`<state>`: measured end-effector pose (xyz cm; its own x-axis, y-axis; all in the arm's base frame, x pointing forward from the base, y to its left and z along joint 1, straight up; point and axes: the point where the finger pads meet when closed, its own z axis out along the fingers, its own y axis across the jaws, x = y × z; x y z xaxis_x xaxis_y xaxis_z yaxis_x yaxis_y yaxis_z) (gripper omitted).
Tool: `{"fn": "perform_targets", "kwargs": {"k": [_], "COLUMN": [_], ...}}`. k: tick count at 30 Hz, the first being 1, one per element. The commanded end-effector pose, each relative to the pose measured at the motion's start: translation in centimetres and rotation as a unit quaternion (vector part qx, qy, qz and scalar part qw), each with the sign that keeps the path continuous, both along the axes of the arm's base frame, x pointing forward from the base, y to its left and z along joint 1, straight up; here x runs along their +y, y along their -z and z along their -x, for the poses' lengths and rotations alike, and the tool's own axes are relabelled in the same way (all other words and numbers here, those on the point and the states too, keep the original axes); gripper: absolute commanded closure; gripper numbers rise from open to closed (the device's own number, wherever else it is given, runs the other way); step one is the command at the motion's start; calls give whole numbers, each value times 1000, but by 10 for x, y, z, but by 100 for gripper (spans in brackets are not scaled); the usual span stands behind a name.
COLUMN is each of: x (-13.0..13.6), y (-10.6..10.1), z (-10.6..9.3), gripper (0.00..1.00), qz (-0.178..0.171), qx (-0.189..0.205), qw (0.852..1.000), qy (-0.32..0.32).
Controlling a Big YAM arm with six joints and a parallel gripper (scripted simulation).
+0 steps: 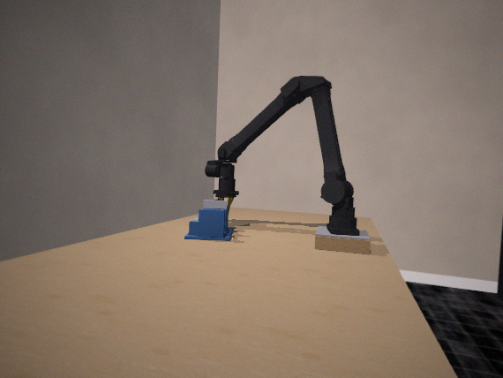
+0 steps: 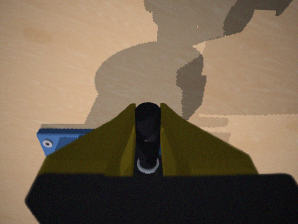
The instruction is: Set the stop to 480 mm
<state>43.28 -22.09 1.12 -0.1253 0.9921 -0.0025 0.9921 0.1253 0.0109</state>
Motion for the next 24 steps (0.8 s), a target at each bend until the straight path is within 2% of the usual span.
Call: {"fn": "perform_targets", "kwargs": {"k": [1, 4, 6, 12, 15, 17, 24], "x": [-2, -2, -8, -6, -6, -8, -3], "y": [8, 7, -5, 2, 10, 3, 5], "z": [-1, -6, -29, -37, -24, -35, -44], "gripper": [94, 94, 94, 94, 94, 94, 94], "qz": [5, 6, 16, 15, 9, 13, 11], "qx": [2, -1, -21, -22, -9, -18, -15], "qw": [1000, 1000, 1000, 1000, 1000, 1000, 1000], "qy": [5, 4, 1, 1, 4, 4, 1]}}
